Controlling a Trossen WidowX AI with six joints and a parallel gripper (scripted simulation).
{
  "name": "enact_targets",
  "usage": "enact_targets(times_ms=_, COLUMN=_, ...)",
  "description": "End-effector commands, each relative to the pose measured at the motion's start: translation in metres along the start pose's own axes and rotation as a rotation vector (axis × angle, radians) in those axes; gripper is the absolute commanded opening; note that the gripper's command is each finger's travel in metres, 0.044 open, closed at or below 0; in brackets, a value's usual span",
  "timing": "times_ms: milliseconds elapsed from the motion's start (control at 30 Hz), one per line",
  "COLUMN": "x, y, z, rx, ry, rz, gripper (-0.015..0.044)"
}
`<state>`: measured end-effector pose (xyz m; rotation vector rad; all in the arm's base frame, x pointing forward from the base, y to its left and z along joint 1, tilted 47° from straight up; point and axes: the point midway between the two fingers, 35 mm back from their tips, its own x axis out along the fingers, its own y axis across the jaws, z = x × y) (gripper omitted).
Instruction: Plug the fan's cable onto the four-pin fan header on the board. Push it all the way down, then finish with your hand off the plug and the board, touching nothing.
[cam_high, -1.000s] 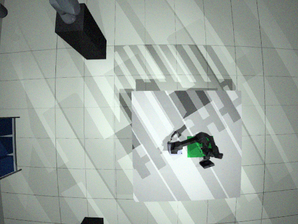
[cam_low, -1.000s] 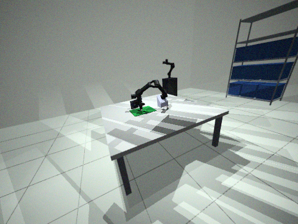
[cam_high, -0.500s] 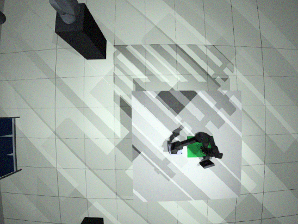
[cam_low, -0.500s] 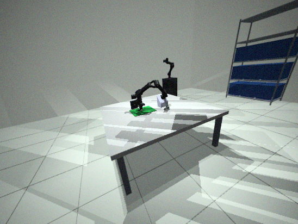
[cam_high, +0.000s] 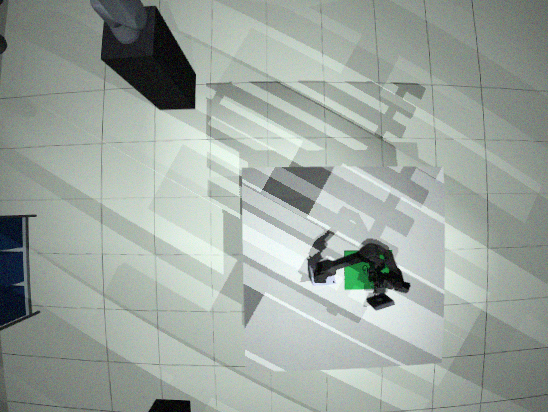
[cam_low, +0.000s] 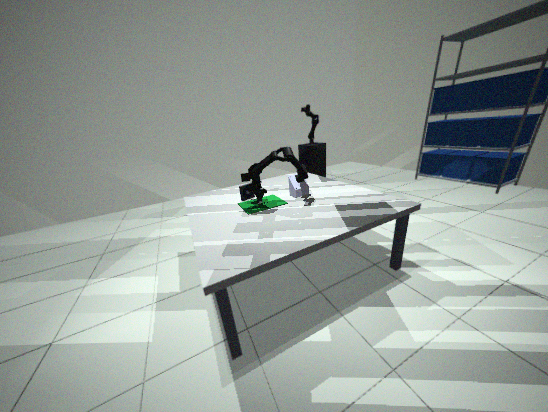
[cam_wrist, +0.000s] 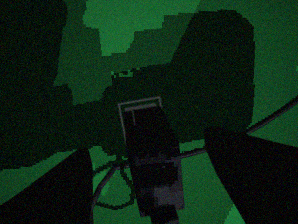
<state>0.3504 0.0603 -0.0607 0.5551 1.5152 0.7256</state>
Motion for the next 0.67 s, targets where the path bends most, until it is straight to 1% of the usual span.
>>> enact_targets(times_ms=0, x=-0.037, y=-0.002, z=0.003, rx=-0.005, ry=-0.014, rz=-0.006, gripper=0.0260)
enact_targets(times_ms=67, x=-0.049, y=-0.001, z=0.002, rx=-0.005, ry=-0.013, rz=-0.005, gripper=0.0260)
enact_targets(times_ms=233, x=-0.050, y=0.000, z=0.008, rx=-0.005, ry=-0.013, rz=-0.005, gripper=0.0260)
enact_targets(times_ms=633, x=-0.053, y=0.034, z=0.106, rx=-0.009, ry=-0.017, rz=-0.004, gripper=0.0260)
